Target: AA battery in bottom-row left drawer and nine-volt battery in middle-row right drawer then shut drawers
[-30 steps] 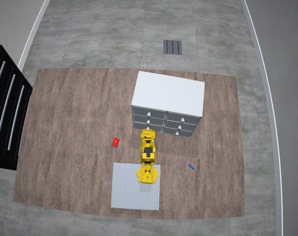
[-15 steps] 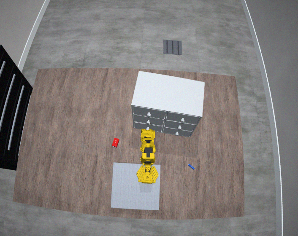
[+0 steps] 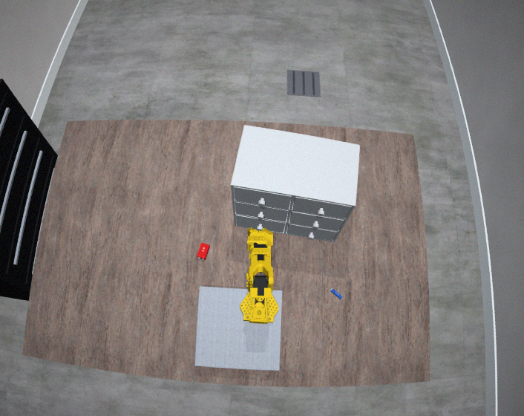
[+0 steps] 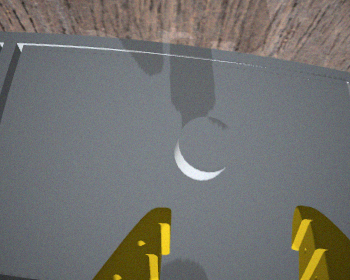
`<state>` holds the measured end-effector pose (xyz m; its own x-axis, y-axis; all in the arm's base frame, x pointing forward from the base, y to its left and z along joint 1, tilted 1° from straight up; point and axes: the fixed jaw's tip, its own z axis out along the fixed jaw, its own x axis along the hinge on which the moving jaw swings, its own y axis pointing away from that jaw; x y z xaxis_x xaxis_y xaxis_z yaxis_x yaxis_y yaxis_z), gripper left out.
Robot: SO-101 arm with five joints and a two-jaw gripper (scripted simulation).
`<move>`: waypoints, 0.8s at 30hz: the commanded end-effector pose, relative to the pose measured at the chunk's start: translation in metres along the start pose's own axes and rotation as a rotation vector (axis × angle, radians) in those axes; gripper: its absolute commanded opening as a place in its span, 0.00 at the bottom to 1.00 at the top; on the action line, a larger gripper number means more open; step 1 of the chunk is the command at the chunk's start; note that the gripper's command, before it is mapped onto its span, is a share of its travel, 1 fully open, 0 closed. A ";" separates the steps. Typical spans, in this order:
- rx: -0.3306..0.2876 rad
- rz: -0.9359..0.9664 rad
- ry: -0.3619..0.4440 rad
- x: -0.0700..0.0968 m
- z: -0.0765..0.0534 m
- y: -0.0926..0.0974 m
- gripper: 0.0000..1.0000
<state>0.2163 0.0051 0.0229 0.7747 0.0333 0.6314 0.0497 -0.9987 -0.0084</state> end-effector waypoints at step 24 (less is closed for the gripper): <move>0.001 0.022 -0.002 0.004 -0.035 0.000 0.21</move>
<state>0.1996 0.0040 0.0424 0.7824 0.0188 0.6225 0.0379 -0.9991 -0.0175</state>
